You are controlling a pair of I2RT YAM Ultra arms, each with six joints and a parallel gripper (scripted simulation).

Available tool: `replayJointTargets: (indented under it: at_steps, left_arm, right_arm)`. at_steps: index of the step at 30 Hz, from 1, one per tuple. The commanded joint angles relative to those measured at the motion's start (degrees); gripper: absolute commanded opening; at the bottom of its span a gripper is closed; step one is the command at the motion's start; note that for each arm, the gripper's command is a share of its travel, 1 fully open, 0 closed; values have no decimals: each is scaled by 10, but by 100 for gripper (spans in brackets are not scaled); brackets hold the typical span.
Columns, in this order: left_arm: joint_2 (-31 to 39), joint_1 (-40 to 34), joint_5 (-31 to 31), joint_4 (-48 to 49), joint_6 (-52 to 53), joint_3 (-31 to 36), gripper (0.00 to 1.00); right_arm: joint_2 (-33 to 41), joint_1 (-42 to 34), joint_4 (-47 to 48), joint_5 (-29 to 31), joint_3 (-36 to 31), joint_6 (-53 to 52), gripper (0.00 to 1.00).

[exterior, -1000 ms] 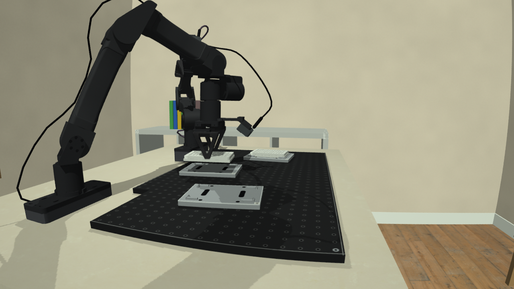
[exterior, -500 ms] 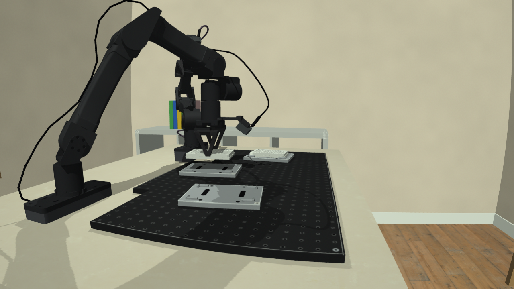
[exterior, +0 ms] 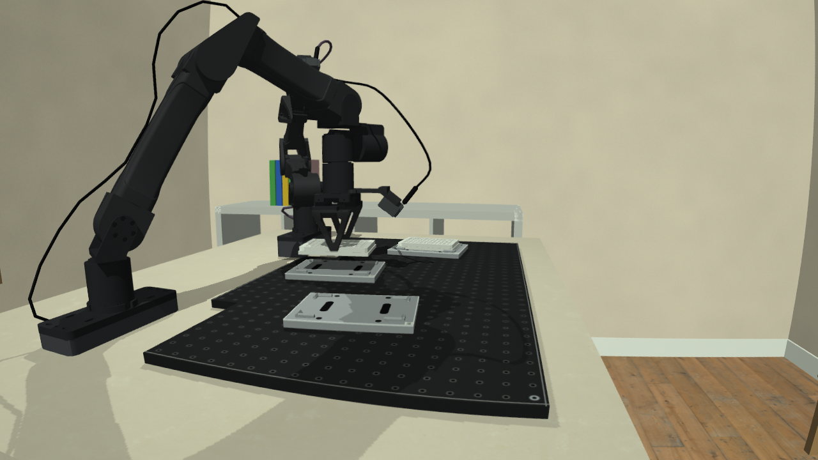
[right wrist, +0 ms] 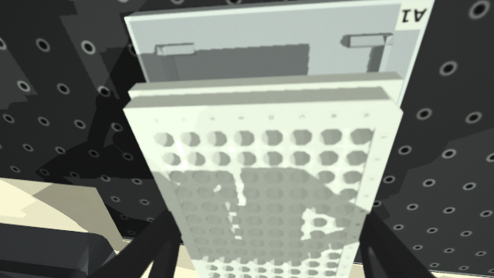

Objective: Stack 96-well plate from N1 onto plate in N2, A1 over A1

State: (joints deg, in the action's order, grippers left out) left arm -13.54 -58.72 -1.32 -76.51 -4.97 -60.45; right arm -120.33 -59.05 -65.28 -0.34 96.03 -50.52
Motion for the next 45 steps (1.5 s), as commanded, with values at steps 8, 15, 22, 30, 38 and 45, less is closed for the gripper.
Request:
replayJointTargets:
  at_steps: [8,15,22,30,38,45]
  left_arm:
    - [0,-2,-1,1,-1,-12,100]
    - [0,-2,-1,1,-1,-12,100]
    - [0,-2,-1,1,-1,-12,100]
    - [0,-2,-1,1,-1,-12,100]
    - [0,-2,-1,1,-1,-12,100]
    - [0,-2,-1,1,-1,-12,100]
  right_arm:
    - [1,-6,24,14,-27,-17,78]
    - [1,-6,18,14,-27,-18,78]
    - [5,-1,26,4,-18,-6,78]
    - [-4,-8,57,9,-47,-4,78]
    - [-18,-4,83,11,-64,-2,78]
    - [-24,-4,80,10,-66,-2,78]
